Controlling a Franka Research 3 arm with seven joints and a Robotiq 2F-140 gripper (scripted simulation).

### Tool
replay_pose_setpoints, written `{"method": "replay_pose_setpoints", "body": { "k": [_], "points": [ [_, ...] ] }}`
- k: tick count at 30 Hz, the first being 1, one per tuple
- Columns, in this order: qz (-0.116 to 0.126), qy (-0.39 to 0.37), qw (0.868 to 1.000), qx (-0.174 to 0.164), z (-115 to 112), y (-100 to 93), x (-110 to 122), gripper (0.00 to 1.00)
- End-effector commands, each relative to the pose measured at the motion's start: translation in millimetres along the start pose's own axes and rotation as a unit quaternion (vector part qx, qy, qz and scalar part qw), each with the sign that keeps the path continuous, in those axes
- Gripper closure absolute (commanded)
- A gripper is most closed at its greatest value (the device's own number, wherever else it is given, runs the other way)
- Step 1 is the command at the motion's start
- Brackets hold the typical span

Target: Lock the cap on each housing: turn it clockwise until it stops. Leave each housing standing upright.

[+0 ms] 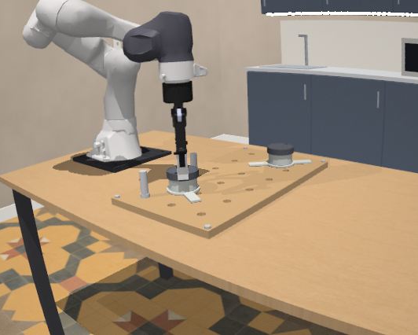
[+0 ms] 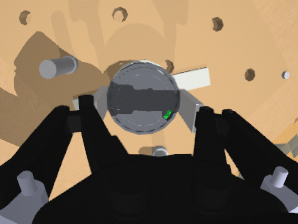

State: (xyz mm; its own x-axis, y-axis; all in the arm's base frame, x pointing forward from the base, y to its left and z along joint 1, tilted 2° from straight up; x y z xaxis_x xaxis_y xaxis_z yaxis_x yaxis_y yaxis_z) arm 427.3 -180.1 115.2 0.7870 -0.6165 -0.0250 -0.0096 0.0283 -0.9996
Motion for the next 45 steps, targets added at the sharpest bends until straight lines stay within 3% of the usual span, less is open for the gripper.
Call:
{"method": "replay_pose_setpoints", "body": {
  "k": [1,45],
  "points": [
    [0.002,0.003,1.0,-0.001,2,0.8,3,0.9],
    [0.002,0.003,1.0,-0.001,42,1.1,62,0.9]
  ]
}}
Point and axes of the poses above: the point where the finger pads meet when closed, its own y axis out along the fingers, its own x axis across the jaws, z = x × y, the point moved 5 cm from there along -y, back along the fingers, and after that the axes turned 11 degrees about -y, right-handed, at the moved point
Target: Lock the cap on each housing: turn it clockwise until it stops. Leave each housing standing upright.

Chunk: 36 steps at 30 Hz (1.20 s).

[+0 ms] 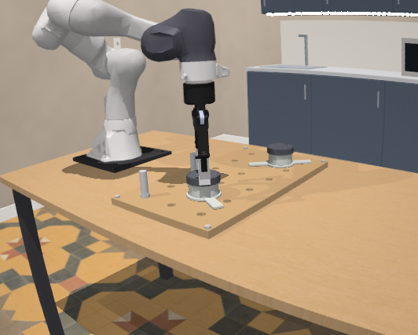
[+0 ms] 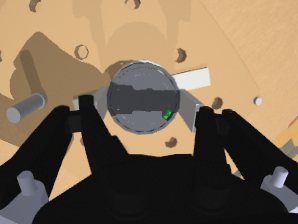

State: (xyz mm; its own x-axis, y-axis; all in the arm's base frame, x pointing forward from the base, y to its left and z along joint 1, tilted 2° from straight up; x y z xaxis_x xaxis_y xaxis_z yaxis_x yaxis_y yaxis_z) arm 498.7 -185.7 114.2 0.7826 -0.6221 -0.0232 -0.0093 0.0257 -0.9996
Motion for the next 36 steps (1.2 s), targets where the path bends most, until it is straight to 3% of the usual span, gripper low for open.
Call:
{"method": "replay_pose_setpoints", "body": {
  "k": [1,36],
  "points": [
    [0.003,0.0,1.0,0.0,3,1.0,3,0.9],
    [0.003,0.0,1.0,0.0,21,1.1,30,0.9]
  ]
}}
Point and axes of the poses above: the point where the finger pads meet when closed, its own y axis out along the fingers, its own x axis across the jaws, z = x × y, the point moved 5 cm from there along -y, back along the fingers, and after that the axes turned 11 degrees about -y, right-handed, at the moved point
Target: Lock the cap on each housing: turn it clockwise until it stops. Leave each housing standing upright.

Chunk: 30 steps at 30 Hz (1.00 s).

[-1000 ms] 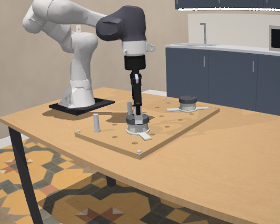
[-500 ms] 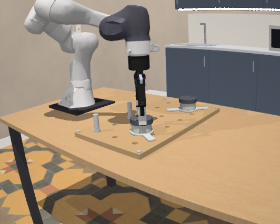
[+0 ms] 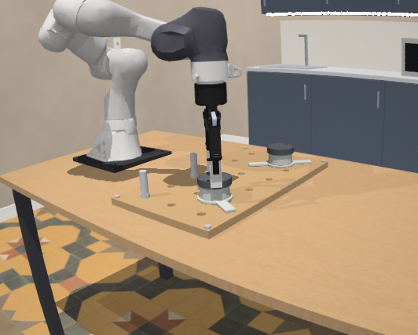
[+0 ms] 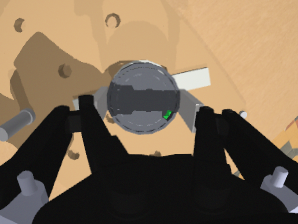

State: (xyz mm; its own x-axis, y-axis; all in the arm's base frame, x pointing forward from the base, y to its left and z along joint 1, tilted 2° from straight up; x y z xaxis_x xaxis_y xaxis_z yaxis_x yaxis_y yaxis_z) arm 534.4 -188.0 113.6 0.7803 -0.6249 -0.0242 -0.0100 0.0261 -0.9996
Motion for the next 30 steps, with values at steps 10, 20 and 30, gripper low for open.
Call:
{"method": "replay_pose_setpoints", "body": {
  "k": [10,20,30],
  "points": [
    [0.003,-0.002,1.0,0.0,1.9,1.0,2.1,0.9],
    [0.003,-0.002,1.0,0.0,2.2,1.0,2.7,0.9],
    [0.003,-0.002,1.0,0.0,2.3,1.0,2.7,0.9]
  ]
}}
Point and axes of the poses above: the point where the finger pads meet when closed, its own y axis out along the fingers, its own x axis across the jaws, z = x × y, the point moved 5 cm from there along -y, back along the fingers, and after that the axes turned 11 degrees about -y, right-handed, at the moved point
